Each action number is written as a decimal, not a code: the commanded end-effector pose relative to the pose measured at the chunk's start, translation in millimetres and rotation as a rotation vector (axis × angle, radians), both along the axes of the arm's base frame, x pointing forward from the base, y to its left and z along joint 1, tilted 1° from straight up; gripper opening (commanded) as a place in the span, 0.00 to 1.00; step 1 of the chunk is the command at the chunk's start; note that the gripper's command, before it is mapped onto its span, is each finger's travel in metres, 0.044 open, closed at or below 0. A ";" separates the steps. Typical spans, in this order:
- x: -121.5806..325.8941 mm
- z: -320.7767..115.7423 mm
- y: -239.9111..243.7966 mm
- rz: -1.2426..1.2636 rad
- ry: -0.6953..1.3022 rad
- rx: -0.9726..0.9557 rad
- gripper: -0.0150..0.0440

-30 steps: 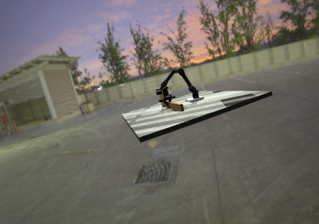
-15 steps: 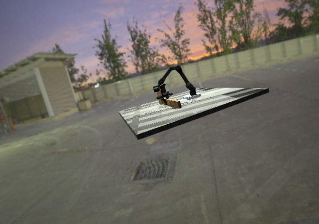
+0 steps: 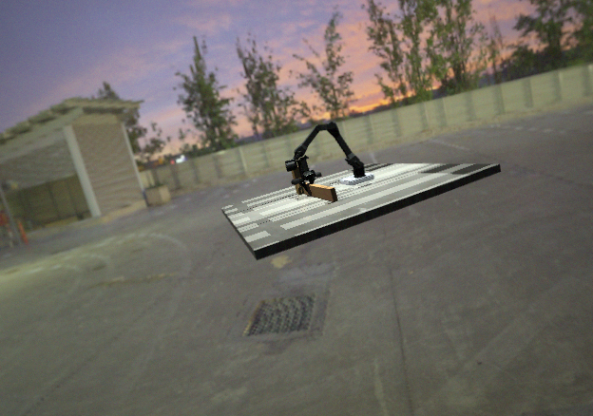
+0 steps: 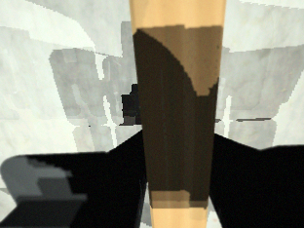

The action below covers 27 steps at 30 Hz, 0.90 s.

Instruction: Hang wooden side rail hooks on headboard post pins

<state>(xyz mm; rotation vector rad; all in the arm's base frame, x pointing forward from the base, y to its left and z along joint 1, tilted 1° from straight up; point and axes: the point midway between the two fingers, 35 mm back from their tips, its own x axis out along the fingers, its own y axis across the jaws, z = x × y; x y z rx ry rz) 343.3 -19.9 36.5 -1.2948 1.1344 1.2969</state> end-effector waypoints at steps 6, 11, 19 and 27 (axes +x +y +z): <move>3.6 7.8 0.3 -0.006 -0.020 0.003 0.25; 3.5 8.7 0.2 -0.006 -0.020 0.003 0.25; 3.5 10.0 0.2 -0.006 -0.020 0.003 0.25; 3.5 11.3 0.2 -0.006 -0.020 0.003 0.25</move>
